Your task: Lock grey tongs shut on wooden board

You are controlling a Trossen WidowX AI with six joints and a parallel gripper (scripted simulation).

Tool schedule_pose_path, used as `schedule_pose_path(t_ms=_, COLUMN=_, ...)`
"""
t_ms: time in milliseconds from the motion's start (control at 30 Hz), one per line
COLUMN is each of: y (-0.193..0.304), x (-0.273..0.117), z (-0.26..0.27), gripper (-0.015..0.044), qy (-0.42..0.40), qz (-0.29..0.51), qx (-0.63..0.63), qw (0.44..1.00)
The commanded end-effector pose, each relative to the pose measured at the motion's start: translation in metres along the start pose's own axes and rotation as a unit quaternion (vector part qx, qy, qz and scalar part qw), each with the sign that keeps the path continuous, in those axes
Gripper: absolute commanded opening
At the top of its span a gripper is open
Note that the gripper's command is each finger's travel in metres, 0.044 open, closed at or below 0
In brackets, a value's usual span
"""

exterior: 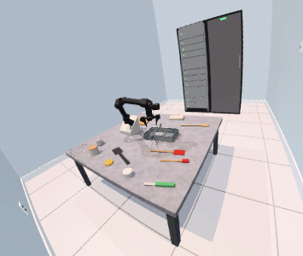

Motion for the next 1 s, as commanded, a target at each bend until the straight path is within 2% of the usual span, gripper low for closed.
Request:
schedule_pose_path(t_ms=0, y=-0.002, x=0.000, z=0.003, gripper=0.0440, qy=0.002, qz=-0.007, qx=0.010, qw=1.000)
schedule_pose_path(t_ms=367, y=-0.005, x=0.002, z=0.008, gripper=0.0440, qy=0.002, qz=-0.007, qx=0.010, qw=1.000)
schedule_pose_path(t_ms=967, y=-0.007, x=0.031, z=0.011, gripper=0.0440, qy=0.001, qz=-0.006, qx=0.010, qw=1.000)
Point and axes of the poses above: the point midway between the two fingers, 35 mm back from their tips, its own x axis out along the fingers, its own z axis across the jaws, y = z × x, the point moved 7 cm from there along -x, back along the fingers, and after that the axes turned 9 degrees about -x, right-handed, at the moved point
